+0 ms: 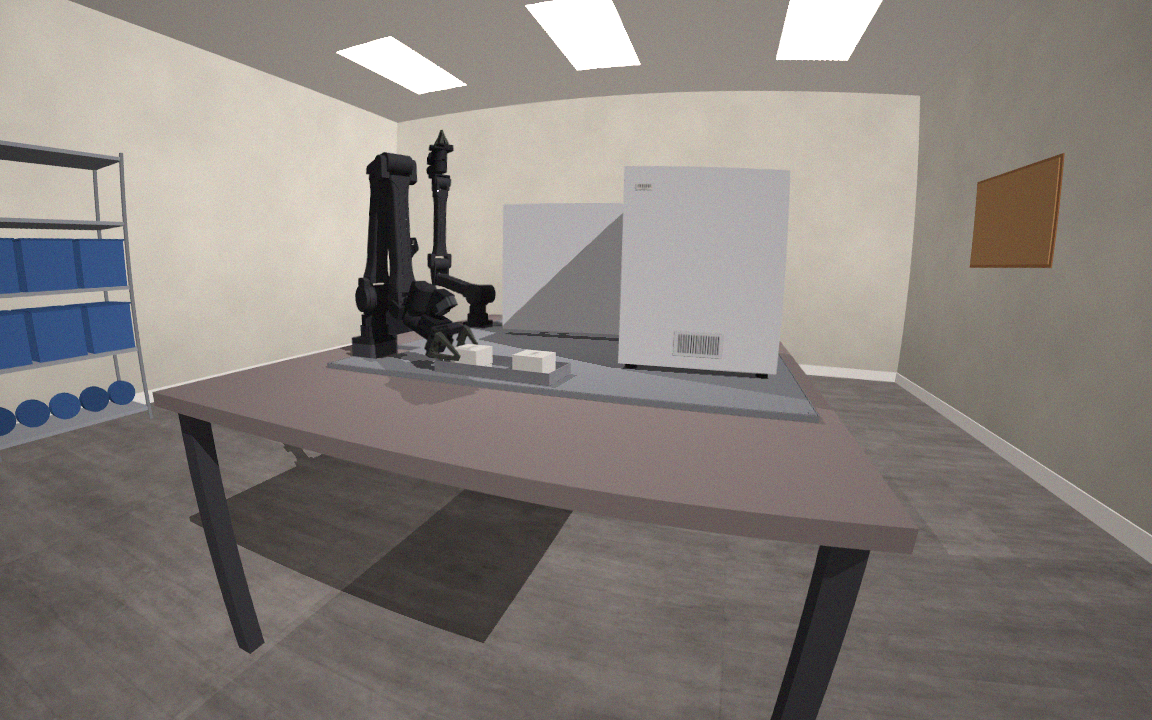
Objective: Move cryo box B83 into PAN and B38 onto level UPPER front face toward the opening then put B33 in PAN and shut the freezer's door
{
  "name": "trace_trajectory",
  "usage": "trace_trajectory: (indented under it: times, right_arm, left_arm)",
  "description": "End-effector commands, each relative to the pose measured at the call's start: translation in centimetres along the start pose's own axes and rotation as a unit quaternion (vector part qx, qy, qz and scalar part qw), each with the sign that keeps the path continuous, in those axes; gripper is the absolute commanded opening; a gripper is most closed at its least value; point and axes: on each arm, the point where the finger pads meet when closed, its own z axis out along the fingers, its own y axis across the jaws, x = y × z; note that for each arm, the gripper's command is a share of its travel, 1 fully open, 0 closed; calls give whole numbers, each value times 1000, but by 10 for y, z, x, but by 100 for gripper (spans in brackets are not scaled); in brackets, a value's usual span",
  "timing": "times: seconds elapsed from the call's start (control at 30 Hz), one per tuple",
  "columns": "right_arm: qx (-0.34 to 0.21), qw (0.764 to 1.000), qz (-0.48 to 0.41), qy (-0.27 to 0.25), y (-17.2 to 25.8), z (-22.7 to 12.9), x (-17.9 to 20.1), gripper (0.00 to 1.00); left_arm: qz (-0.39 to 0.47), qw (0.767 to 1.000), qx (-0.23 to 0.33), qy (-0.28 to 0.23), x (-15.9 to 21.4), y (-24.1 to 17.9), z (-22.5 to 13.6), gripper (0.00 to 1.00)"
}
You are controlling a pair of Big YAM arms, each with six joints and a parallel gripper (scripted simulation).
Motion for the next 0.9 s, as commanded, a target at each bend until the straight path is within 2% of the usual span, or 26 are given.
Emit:
trace_trajectory:
  times: [0.0,0.87]
  right_arm:
    - [1,1000,-4,-12,-3,3,-7,100]
    - [6,1000,-7,-19,-7,0,-13,100]
  left_arm:
    - [-6,1000,-1,19,13,1,1,0]
    - [-6,1000,-1,19,13,1,1,0]
